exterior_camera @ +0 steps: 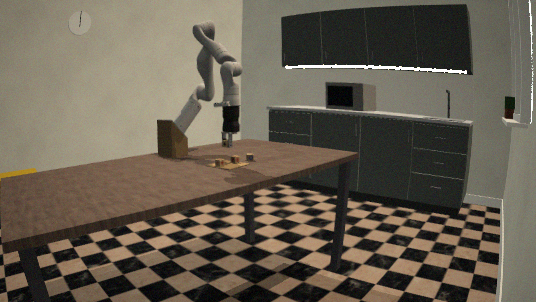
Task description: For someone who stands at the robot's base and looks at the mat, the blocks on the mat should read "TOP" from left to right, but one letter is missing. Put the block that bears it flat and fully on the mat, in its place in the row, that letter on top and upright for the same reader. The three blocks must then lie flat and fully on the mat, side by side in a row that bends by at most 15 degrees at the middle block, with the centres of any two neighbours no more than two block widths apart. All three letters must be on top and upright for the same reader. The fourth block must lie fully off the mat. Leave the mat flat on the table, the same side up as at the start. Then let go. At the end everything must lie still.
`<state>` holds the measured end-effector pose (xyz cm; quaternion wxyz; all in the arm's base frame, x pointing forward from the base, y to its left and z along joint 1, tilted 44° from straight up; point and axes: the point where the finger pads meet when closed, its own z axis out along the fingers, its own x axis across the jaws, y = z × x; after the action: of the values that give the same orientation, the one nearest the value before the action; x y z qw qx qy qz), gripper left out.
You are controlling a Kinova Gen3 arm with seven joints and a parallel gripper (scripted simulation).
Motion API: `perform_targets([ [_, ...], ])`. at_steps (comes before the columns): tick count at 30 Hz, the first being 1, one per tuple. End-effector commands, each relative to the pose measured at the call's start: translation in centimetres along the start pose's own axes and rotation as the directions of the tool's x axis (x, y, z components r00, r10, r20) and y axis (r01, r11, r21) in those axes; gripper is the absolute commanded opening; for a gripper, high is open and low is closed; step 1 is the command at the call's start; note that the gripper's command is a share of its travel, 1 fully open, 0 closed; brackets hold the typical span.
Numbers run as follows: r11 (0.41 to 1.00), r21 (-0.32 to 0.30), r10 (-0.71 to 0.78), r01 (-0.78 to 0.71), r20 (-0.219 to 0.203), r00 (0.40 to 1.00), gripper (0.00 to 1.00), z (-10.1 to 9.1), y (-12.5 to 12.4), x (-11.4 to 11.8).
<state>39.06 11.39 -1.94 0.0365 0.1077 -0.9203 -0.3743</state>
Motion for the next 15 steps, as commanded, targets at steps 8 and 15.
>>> perform_targets([
  [8, 1.0, -0.004, -0.004, 0.004, -0.008, 1.0, 0.57, 4.7, 0.3, 0.2],
  [15, 1.0, -0.004, -0.004, 0.004, -0.008, 1.0, 0.57, 6.5, 0.3, 0.2],
])
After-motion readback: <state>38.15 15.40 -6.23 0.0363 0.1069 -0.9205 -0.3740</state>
